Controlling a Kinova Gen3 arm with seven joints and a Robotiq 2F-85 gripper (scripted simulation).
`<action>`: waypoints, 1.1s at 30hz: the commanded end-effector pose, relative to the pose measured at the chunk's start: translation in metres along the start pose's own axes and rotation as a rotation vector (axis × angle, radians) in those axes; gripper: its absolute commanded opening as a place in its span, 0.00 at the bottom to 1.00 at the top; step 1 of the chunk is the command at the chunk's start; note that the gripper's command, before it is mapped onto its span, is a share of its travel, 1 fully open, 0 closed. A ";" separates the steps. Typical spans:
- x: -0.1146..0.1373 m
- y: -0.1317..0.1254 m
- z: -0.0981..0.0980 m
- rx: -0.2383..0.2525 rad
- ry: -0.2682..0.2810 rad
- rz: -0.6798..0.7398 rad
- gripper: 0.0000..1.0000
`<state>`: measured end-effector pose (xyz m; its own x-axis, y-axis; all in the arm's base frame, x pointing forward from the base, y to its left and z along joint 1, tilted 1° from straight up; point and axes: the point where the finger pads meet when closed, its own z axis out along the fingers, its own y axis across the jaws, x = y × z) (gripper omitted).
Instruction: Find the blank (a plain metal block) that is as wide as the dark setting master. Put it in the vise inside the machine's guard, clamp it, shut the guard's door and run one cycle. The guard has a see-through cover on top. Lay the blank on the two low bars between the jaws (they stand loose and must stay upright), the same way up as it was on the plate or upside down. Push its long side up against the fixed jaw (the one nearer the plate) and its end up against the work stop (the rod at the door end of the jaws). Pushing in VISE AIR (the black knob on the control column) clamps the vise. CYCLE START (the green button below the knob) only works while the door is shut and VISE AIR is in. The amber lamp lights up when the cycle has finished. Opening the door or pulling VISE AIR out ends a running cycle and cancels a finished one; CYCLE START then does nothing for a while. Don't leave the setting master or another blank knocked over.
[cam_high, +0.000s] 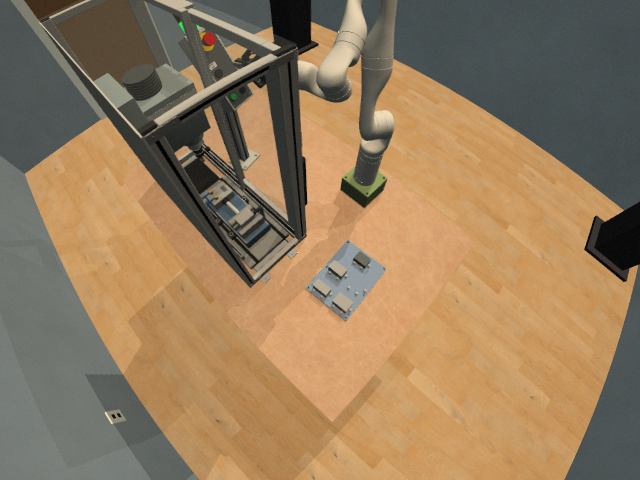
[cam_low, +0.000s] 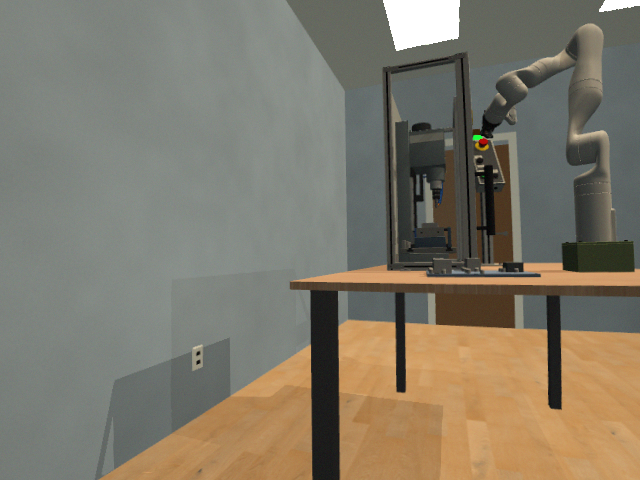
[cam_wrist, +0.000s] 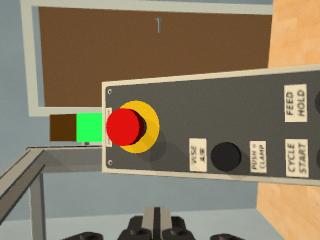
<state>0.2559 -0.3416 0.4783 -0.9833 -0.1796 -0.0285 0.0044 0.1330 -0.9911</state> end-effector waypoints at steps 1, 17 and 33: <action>0.001 -0.009 -0.002 0.037 0.013 -0.008 0.10; -0.011 -0.065 -0.009 0.037 0.013 -0.008 0.10; -0.015 -0.090 -0.012 0.037 0.012 -0.008 0.10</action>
<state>0.2704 -0.3356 0.5618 -0.9841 -0.1775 -0.0112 -0.0056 0.0940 -0.9956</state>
